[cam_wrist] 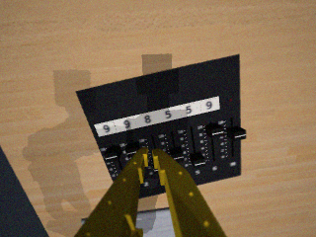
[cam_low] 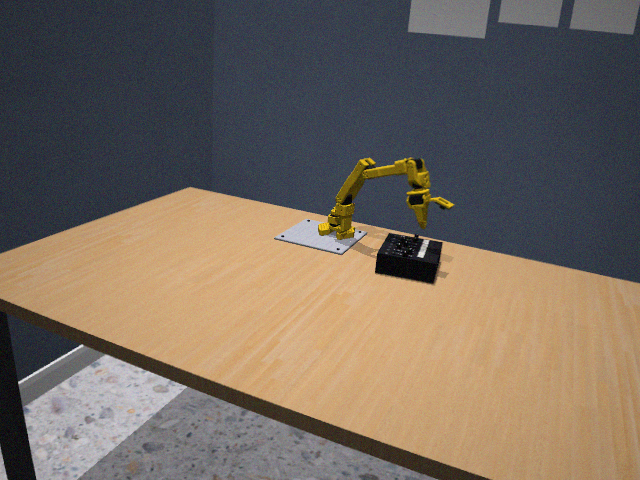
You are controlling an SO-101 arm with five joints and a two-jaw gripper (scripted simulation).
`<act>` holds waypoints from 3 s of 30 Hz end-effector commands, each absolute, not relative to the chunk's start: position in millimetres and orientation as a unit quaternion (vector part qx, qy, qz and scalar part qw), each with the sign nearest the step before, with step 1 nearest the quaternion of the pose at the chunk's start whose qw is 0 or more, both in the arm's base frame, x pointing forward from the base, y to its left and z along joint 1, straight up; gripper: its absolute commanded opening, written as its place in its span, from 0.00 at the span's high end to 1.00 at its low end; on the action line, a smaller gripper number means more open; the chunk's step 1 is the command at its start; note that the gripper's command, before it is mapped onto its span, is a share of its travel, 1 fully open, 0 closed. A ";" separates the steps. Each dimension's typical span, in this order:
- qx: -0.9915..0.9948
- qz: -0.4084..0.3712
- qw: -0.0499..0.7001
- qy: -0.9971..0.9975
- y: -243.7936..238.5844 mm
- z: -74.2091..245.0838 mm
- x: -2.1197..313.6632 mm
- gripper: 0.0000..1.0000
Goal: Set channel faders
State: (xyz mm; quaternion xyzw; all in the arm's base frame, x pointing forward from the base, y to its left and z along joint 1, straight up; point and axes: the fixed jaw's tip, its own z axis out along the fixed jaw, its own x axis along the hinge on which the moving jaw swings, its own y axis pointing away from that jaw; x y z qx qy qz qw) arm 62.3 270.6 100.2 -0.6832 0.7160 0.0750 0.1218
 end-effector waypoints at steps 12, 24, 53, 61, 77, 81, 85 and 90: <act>-0.634 0.077 0.109 0.761 271.8 95.8 64.5 1.00; -0.624 0.079 0.108 0.770 272.2 95.8 64.6 1.00; -0.568 0.085 0.102 0.812 273.2 95.4 65.7 1.00; -0.569 0.085 0.102 0.812 273.2 95.4 65.7 1.00; -0.597 0.082 0.106 0.791 272.8 95.6 65.6 1.00; -0.606 0.081 0.107 0.784 272.7 95.6 65.6 1.00; -0.610 0.081 0.107 0.781 272.6 95.7 65.6 1.00; -0.611 0.080 0.107 0.780 272.6 95.7 65.6 1.00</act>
